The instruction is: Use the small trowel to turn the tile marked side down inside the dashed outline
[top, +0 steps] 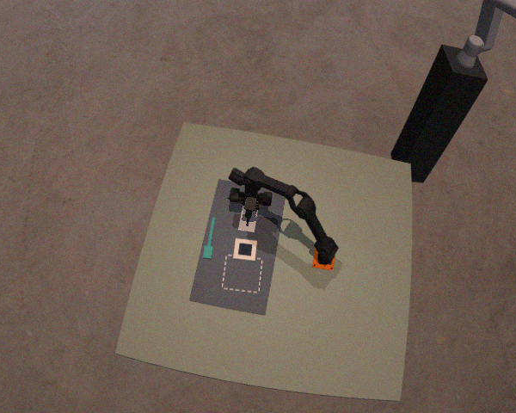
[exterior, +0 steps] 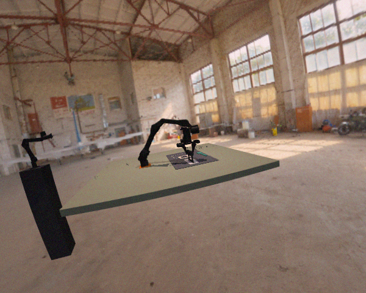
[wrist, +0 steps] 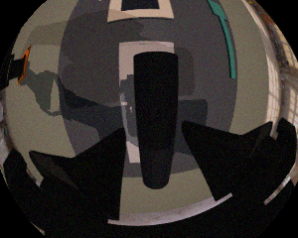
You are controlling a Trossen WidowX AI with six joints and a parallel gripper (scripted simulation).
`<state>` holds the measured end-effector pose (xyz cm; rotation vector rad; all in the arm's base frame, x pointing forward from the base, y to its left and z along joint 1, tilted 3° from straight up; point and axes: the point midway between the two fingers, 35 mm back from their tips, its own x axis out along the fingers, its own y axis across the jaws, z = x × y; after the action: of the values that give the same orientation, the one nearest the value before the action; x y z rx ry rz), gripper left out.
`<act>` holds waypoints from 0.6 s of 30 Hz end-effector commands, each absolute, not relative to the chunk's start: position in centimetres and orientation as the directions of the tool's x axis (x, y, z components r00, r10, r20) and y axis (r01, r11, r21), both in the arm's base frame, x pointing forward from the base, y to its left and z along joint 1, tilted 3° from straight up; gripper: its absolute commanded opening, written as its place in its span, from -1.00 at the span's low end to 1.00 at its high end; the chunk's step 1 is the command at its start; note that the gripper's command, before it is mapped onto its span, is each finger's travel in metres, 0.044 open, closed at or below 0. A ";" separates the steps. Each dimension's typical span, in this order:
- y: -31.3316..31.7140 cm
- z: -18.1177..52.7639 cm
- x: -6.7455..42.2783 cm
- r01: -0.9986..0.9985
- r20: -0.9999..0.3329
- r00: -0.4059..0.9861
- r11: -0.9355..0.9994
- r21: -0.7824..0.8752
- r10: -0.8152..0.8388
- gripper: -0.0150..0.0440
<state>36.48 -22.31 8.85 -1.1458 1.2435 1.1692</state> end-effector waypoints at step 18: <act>-22.4 11.1 36.6 -0.998 -1.000 -0.012 0.066 0.013 0.008 0.42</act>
<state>36.34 -22.22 9.29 -1.1351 1.2470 1.1821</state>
